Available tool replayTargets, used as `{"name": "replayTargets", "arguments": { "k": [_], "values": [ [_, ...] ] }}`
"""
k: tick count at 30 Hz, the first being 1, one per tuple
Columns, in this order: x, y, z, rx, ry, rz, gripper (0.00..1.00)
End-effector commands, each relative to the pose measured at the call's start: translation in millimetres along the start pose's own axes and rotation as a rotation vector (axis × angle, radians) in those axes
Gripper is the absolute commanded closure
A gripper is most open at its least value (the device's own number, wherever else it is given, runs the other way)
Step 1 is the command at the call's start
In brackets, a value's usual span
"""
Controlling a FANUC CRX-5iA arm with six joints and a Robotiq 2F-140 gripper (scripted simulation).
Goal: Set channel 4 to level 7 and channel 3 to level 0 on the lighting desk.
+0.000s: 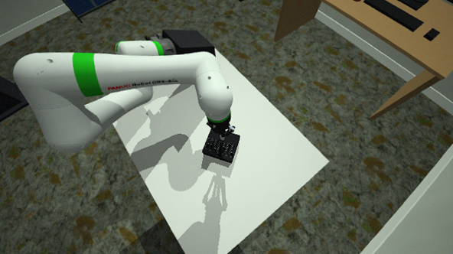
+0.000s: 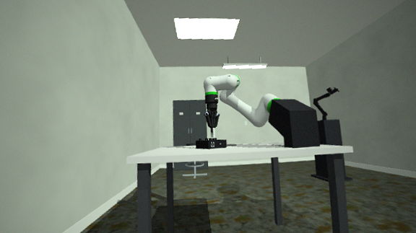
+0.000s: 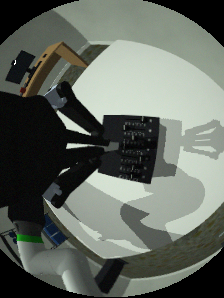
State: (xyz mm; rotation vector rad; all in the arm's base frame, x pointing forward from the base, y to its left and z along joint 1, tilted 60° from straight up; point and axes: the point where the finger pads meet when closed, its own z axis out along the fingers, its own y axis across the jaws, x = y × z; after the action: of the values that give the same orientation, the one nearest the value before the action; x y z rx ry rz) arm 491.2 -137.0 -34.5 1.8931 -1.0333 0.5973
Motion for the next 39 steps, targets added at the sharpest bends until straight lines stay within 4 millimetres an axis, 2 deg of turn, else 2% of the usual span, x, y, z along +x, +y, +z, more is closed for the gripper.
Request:
{"name": "replayTargets", "arguments": {
  "k": [1, 39],
  "values": [
    [-0.1, -0.2, -0.2, 0.0, 0.0, 0.0, 1.0],
    [-0.1, -0.2, 5.1, 0.0, 0.0, 0.0, 1.0]
  ]
}}
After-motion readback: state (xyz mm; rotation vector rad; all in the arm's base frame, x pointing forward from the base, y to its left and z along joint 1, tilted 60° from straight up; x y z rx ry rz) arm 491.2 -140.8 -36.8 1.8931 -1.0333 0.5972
